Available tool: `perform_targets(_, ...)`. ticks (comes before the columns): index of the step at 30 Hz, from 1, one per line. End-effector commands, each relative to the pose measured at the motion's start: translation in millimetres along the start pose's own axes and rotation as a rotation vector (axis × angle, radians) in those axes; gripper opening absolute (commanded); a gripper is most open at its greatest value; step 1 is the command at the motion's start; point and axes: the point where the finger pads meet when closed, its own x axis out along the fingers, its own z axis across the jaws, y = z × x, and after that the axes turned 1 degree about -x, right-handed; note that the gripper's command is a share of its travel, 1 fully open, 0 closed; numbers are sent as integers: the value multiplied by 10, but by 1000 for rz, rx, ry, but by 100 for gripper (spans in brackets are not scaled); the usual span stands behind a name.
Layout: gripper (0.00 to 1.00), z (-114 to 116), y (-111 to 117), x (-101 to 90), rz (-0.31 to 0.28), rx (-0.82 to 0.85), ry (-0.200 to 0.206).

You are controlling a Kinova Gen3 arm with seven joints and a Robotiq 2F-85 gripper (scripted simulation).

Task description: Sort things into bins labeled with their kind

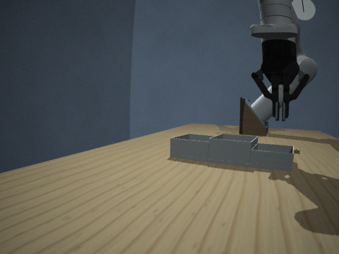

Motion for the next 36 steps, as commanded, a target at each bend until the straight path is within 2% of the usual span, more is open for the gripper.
perform_targets(1,9,26,39,-101,16,5,-4)
perform_targets(14,9,21,22,-1180,16,5,-4)
perform_targets(24,9,21,23,-1181,16,5,-4)
perform_targets(25,38,63,-24,-1127,16,55,-4)
perform_targets(33,38,403,-404,-696,16,455,-1)
perform_targets(36,38,445,-452,-642,16,505,-1)
